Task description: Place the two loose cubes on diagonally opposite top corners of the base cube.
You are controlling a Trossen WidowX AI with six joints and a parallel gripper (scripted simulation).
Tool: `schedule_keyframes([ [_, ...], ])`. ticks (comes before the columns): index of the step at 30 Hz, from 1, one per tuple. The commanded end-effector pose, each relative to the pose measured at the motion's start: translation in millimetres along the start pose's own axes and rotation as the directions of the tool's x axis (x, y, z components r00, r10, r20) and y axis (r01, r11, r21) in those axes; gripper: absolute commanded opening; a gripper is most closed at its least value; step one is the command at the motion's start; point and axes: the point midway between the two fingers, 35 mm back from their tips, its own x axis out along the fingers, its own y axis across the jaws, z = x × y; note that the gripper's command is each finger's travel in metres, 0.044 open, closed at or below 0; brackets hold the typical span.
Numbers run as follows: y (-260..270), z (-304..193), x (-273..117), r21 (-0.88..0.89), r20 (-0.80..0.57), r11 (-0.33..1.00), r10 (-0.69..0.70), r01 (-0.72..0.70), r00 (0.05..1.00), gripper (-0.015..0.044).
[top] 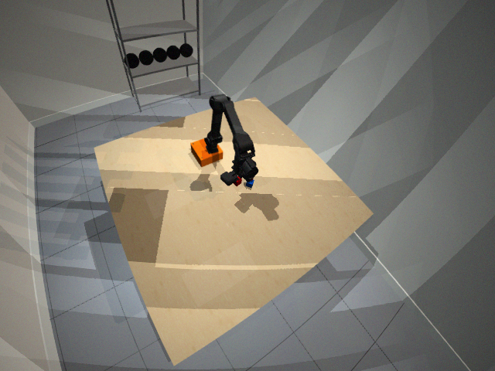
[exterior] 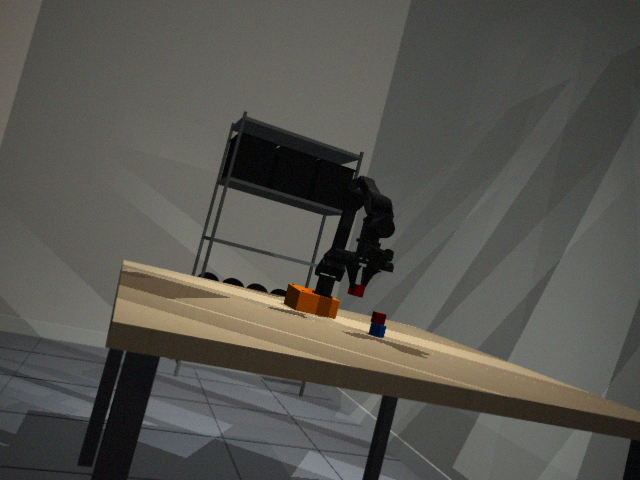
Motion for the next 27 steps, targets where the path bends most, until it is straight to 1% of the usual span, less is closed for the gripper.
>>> schedule_keyframes([
  [1, 8.5, 6.0, 1.1, 0.039, 0.000, 0.999, -0.003, 0.003, 1.000, 0.0105],
  [27, 90.4, 26.0, 3.8, 0.335, 0.005, 0.942, 0.005, -0.007, 1.000, 0.0105],
])
